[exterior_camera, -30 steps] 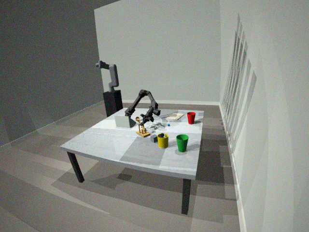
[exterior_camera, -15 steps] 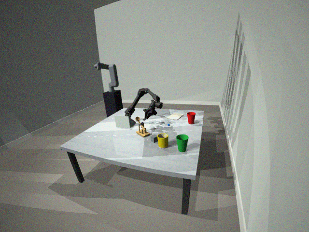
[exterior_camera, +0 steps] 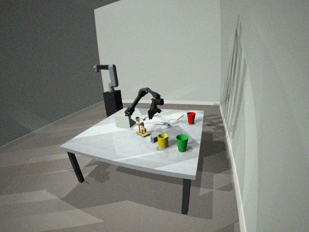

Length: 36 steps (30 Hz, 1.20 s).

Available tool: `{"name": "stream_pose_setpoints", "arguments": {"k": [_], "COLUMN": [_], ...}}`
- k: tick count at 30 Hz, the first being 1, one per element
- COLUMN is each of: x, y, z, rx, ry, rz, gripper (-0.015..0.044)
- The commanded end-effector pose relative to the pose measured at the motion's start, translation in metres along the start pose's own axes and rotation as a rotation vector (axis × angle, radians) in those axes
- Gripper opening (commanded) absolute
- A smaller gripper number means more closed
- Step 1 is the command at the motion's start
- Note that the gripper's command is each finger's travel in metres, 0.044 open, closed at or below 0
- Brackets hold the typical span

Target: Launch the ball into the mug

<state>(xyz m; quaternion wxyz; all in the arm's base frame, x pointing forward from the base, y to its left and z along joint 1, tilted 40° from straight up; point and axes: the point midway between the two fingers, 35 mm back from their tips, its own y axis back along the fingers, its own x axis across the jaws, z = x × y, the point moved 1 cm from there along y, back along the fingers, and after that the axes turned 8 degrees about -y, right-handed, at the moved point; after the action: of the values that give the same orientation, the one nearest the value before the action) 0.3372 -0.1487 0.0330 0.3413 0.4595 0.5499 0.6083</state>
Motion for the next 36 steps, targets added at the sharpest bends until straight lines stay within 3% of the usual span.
{"name": "stream_pose_setpoints", "arguments": {"k": [1,18,36], "x": [-0.026,-0.130,-0.236], "y": [0.003,0.009,0.017], "z": [0.010,0.021,-0.011], "rx": [-0.082,-0.371,-0.672], "ry": [-0.133,-0.633,-1.107], "rz": [-0.002,0.053,0.188], "gripper": [0.0440,0.0440,0.0440]}}
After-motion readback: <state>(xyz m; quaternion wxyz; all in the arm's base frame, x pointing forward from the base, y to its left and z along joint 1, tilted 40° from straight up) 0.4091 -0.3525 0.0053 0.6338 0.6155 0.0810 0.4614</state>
